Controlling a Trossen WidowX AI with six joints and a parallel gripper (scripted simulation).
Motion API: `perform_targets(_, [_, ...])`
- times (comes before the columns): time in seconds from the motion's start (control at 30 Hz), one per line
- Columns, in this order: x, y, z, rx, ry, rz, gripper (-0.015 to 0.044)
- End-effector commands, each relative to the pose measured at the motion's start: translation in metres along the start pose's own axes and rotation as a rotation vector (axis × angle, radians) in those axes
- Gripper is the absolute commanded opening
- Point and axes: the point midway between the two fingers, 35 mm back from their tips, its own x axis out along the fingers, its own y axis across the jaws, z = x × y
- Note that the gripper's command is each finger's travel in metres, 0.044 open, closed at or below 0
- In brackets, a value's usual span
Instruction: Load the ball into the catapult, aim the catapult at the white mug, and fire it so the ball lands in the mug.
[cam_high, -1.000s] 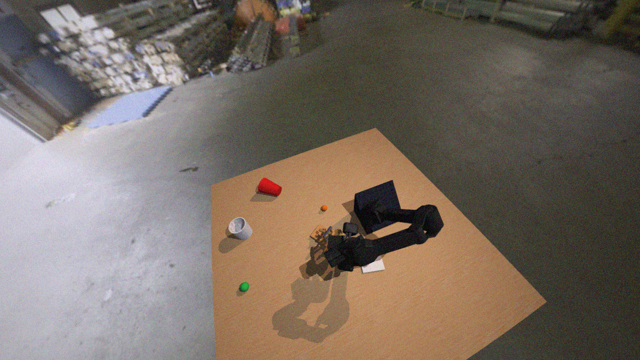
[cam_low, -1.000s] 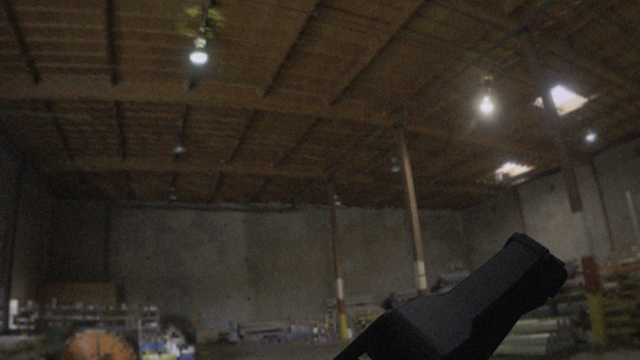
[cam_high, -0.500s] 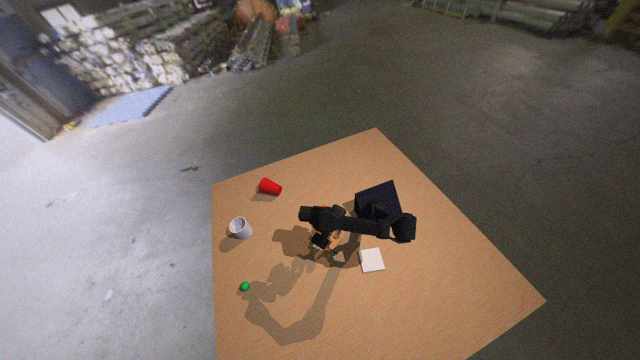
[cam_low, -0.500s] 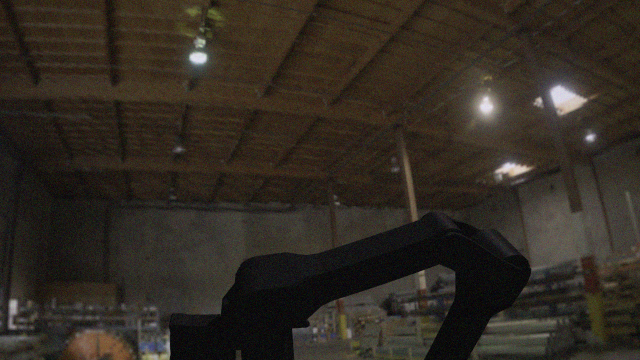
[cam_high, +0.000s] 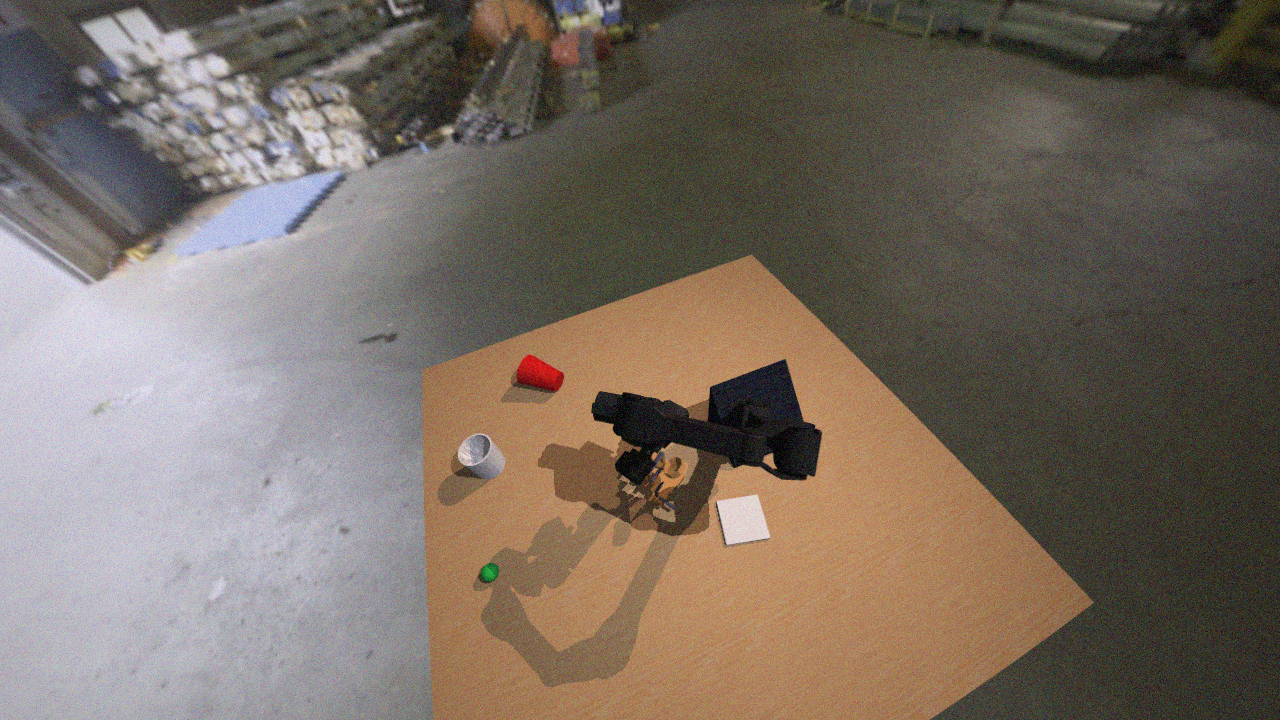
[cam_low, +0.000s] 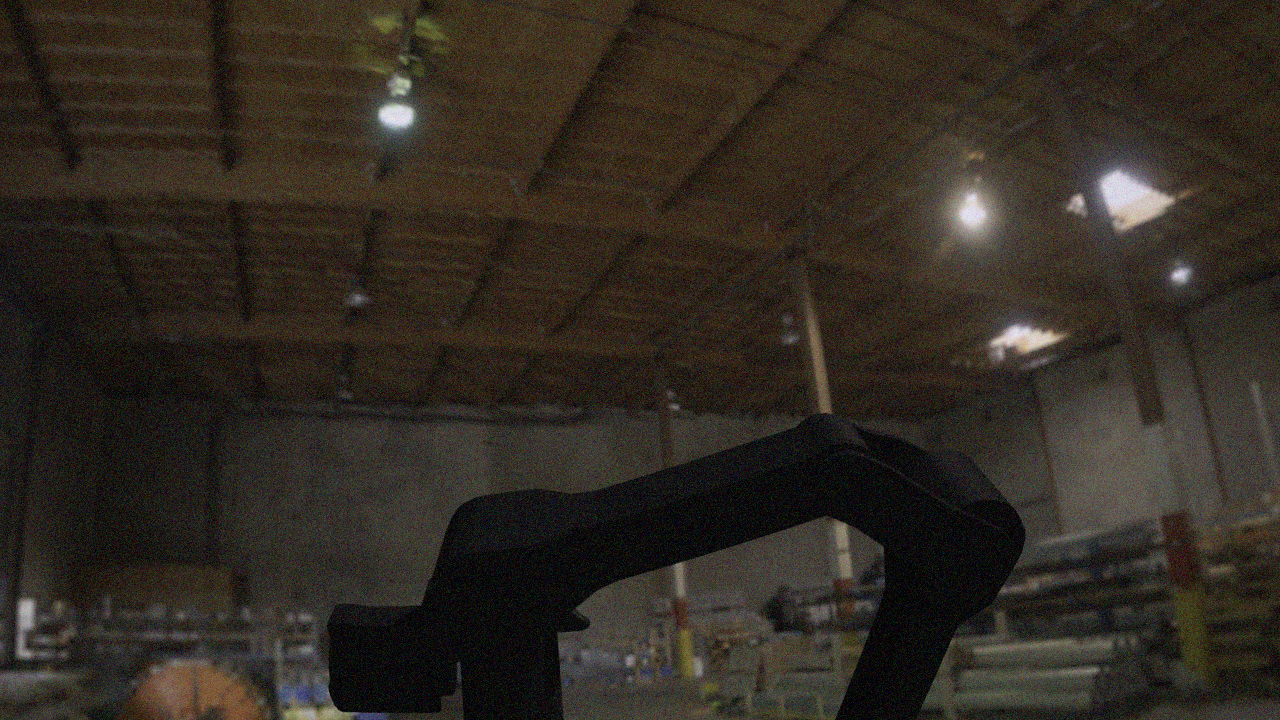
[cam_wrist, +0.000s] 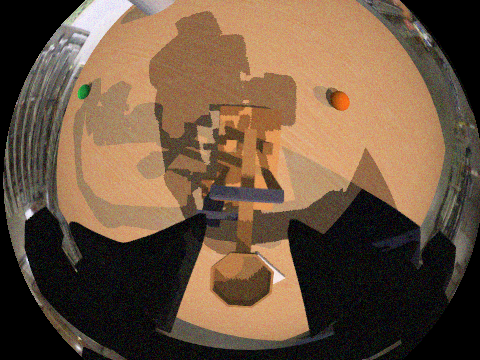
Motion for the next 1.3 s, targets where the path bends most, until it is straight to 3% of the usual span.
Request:
perform_targets(0.0, [0.000,0.000,0.000,-0.001,0.004,0.003,0.0151])
perform_targets(0.2, [0.000,0.000,0.000,-0.001,0.004,0.003,0.0000])
perform_targets(1.27, [0.029,0.004,-0.017,0.001,-0.002,0.000,0.0000])
